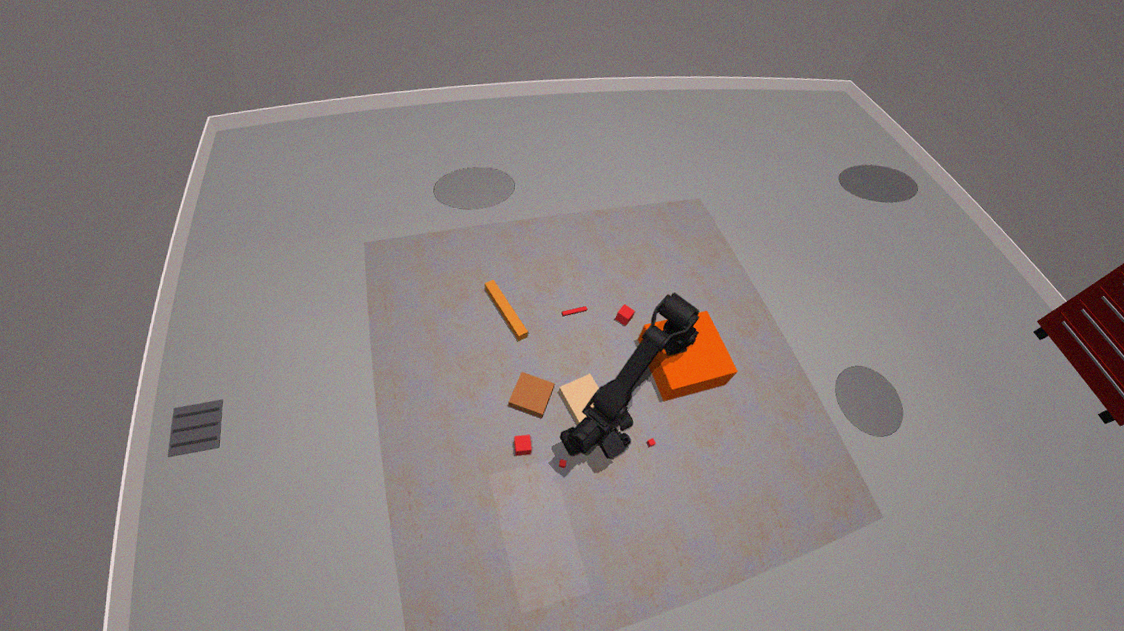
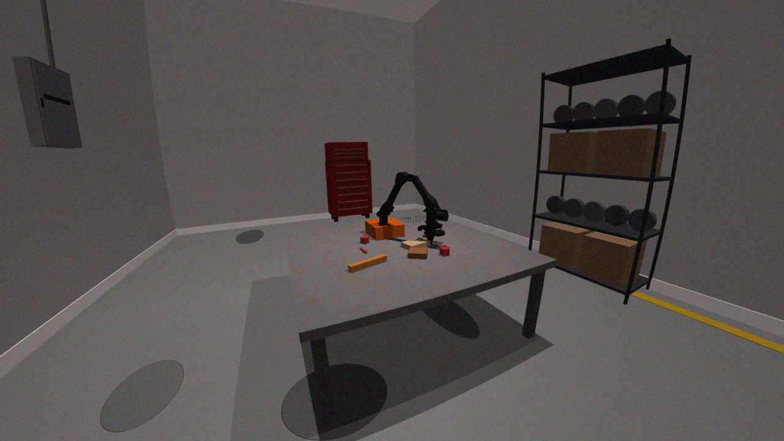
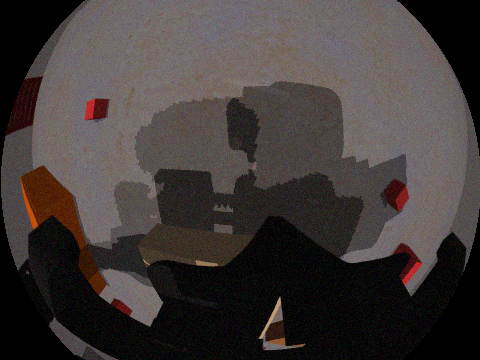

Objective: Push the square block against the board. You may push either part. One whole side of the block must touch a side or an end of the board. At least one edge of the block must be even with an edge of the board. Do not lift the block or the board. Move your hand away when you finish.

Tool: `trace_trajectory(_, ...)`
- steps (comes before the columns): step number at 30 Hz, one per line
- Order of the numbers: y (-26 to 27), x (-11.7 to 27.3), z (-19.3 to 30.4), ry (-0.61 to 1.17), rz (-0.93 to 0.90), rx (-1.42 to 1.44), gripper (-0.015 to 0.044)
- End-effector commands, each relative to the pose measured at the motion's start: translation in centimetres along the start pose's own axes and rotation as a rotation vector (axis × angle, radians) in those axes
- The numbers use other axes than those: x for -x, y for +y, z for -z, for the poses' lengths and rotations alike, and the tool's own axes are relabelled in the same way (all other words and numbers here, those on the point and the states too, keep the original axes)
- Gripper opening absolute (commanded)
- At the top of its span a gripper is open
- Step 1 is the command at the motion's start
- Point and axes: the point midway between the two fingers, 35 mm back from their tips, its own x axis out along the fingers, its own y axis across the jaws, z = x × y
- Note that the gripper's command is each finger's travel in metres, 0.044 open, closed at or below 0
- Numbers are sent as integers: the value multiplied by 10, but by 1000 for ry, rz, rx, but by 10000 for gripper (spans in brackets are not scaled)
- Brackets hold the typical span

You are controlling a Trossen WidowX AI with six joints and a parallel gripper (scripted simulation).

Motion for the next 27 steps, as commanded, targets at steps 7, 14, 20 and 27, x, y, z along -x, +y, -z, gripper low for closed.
trace_trajectory(7,-1,0,8,3,2,4,0)
trace_trajectory(14,-1,0,13,4,2,4,0)
trace_trajectory(20,-2,0,17,4,2,4,0)
trace_trajectory(27,-2,0,22,4,2,4,0)
